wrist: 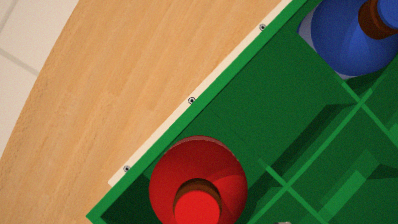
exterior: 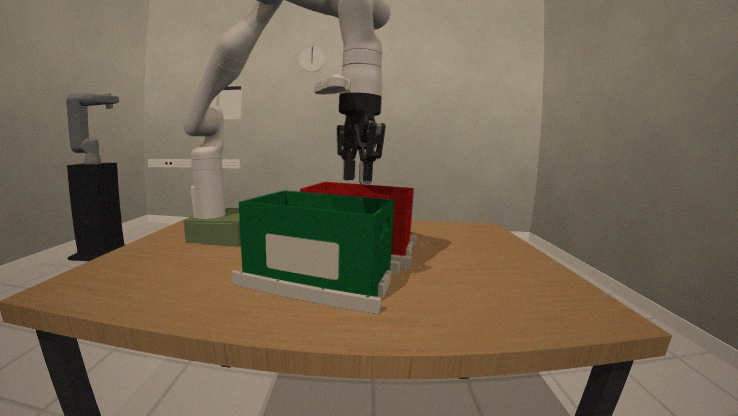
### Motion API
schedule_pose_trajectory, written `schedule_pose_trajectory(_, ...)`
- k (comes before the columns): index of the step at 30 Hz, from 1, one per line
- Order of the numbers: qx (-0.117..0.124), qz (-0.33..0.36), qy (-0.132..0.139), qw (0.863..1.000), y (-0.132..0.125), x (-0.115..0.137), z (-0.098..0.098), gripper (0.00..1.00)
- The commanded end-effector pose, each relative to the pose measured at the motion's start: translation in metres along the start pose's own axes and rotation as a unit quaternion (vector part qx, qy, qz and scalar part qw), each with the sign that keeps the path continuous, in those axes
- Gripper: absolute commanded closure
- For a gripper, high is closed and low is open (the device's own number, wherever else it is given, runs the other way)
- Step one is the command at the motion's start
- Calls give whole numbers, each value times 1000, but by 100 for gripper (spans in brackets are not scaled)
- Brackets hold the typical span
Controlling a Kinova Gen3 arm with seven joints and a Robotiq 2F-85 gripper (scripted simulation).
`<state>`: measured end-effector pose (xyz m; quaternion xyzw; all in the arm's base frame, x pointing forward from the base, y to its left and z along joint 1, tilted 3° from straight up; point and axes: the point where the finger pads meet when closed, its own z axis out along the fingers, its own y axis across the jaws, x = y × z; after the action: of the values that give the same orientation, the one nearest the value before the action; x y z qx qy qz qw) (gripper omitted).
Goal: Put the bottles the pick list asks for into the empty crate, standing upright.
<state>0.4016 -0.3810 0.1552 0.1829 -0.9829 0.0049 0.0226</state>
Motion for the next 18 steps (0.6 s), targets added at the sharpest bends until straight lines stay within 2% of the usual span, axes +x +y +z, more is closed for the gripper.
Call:
schedule_pose_trajectory(1,1,0,-1,1000,0,0,1,33)
schedule_pose_trajectory(18,1,0,-1,1000,0,0,21,33)
